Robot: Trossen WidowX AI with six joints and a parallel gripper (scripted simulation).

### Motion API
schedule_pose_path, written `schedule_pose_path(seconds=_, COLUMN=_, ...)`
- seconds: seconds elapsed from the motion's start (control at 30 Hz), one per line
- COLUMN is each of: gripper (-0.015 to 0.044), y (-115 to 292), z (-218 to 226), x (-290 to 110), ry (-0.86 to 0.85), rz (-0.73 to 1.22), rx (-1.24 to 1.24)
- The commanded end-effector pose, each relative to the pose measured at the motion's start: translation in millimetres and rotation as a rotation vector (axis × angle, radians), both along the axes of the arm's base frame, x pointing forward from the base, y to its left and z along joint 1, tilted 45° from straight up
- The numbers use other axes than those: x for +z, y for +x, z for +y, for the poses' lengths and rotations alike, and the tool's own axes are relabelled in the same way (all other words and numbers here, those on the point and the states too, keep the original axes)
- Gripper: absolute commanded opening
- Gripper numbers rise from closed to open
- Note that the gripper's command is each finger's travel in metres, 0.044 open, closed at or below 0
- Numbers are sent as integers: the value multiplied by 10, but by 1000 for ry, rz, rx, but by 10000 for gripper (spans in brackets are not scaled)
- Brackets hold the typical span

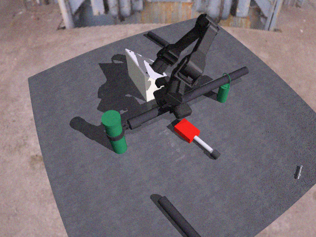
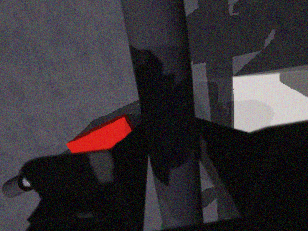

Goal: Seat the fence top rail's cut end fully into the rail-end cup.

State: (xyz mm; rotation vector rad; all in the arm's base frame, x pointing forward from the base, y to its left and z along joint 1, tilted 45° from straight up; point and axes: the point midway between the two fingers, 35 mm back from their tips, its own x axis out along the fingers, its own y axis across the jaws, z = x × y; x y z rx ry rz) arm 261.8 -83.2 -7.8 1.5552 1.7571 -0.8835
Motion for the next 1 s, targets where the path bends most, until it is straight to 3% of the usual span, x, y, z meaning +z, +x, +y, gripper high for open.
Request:
schedule_pose_path(seconds=0.0, gripper=0, y=45, z=-80, x=11, ry=-20, rz=-17, rx=-10)
schedule_pose_path(seconds=0.97, gripper=0, y=4, z=-7, x=2, ry=-2, rz=-1, rx=1)
